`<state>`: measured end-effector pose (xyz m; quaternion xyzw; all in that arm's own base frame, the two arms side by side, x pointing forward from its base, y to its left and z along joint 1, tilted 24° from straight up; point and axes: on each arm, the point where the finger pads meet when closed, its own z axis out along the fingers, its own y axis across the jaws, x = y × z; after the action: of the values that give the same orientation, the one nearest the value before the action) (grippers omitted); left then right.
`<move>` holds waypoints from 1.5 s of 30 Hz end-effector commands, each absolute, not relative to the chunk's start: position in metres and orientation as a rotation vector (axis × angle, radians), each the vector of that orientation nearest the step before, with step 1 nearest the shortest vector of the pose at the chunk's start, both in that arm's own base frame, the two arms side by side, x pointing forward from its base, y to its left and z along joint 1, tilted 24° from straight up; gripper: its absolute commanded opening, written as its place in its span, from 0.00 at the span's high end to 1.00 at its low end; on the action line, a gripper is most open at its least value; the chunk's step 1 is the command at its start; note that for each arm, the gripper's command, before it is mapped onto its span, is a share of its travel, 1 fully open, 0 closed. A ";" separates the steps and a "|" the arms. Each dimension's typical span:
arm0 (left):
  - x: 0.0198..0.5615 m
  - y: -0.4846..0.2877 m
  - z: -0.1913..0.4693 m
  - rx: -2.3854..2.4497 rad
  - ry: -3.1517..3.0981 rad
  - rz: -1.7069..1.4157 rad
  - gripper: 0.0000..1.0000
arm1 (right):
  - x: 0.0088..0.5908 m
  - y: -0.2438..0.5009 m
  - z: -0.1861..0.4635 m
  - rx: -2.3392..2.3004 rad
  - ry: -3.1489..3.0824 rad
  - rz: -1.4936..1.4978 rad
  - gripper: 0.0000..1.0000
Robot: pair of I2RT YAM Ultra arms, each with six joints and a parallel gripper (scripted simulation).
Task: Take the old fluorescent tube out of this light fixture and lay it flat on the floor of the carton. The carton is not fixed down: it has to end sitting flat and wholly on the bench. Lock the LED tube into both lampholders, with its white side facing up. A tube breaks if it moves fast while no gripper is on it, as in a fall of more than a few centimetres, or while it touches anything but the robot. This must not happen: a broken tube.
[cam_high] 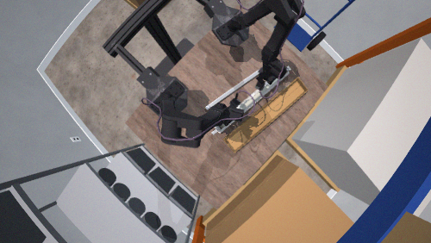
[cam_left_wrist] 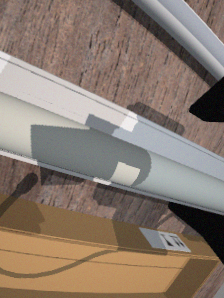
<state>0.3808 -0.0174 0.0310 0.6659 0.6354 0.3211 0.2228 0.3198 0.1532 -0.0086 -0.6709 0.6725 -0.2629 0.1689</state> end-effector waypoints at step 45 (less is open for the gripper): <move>0.380 0.027 0.044 0.117 2.280 0.171 0.51 | 0.331 0.212 -0.001 -1.835 1.866 -0.783 0.51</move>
<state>0.3782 0.0231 0.0330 0.1505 0.9061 0.1121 0.3792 0.3247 0.1938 -0.0084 -0.6652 0.6688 -0.2790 0.1801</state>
